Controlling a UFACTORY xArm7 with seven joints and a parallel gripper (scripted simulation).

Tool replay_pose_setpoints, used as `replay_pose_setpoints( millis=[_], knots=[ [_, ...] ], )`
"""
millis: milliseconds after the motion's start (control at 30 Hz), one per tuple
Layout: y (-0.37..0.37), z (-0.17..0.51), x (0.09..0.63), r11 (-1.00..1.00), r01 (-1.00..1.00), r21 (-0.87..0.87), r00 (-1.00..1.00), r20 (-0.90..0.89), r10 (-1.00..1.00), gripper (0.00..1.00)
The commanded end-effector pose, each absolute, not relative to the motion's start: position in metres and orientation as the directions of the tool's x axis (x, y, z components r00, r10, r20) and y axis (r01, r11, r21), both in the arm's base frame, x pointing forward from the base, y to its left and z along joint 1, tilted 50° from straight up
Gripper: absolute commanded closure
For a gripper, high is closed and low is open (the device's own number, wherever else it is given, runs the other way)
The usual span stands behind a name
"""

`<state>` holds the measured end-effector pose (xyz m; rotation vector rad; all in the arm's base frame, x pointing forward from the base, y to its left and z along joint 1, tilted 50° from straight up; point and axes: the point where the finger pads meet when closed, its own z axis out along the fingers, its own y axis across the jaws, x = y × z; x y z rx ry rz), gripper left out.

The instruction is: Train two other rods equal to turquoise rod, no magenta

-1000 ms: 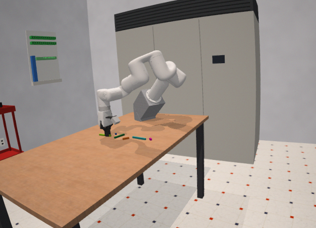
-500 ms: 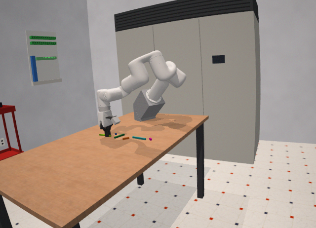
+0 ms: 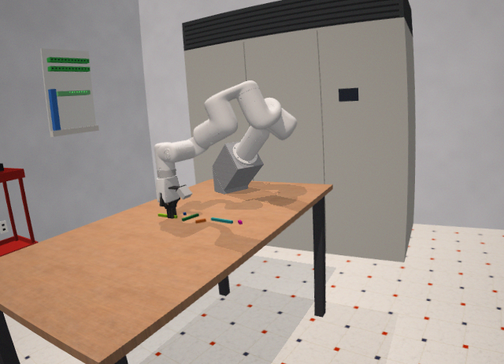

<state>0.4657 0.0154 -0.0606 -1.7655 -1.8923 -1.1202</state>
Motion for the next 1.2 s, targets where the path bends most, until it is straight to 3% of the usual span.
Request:
replay_pose_setpoints(
  millis=[0,200,700,1167],
  knots=[
    [0.0129,-0.0599,0.4664,-0.074,0.943,0.323,-0.184,0.695,0.696,0.96],
    [0.0129,-0.0599,0.4664,-0.074,0.943,0.323,-0.184,0.695,0.696,0.96],
    [0.0129,-0.0599,0.4664,-0.074,0.943,0.323,-0.184,0.695,0.696,0.76],
    [0.0117,-0.0588,0.4659,-0.074,0.943,0.323,-0.184,0.695,0.696,0.76]
  ],
)
